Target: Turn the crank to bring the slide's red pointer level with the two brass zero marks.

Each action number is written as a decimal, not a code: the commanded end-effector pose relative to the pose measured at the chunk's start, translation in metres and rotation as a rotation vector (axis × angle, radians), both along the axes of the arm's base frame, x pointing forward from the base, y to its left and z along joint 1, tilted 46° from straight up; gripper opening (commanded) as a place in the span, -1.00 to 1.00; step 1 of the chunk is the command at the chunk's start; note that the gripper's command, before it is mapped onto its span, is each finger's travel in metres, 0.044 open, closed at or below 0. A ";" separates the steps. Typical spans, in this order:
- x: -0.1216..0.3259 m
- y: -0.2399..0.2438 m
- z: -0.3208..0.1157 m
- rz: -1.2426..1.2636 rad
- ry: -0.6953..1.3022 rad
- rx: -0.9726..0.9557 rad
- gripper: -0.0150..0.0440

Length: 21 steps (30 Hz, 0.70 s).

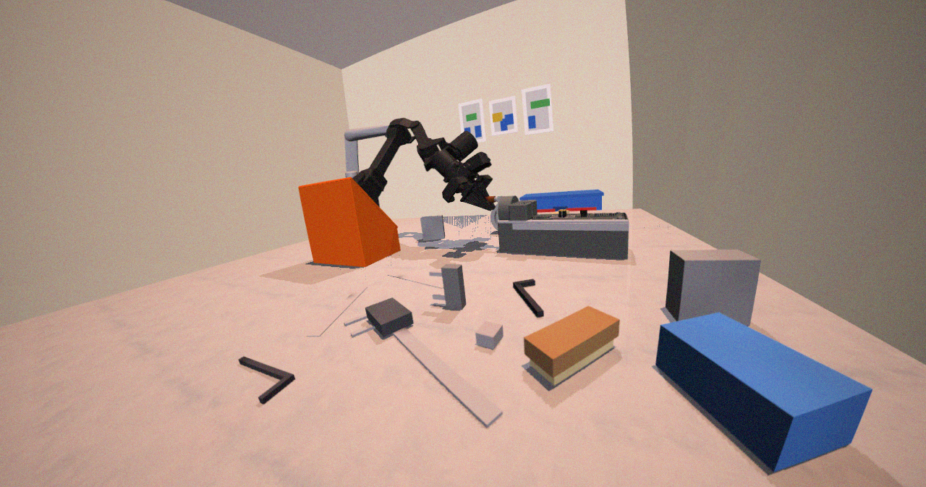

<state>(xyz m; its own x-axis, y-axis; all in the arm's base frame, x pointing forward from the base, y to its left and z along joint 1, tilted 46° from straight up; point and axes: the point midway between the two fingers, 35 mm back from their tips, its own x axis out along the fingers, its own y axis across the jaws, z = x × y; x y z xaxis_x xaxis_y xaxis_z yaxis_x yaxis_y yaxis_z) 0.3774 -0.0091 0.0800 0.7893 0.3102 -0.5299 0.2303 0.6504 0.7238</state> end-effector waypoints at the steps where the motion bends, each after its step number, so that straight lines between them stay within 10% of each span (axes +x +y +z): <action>1: -0.003 -0.006 -0.006 -0.021 0.018 -0.006 -0.49; 21: -0.003 -0.007 -0.008 -0.021 0.018 -0.006 -0.49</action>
<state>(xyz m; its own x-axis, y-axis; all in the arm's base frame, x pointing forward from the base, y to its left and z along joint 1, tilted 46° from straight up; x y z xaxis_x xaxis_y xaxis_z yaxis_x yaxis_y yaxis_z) 0.3769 -0.0103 0.0785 0.7901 0.3095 -0.5291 0.2302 0.6503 0.7240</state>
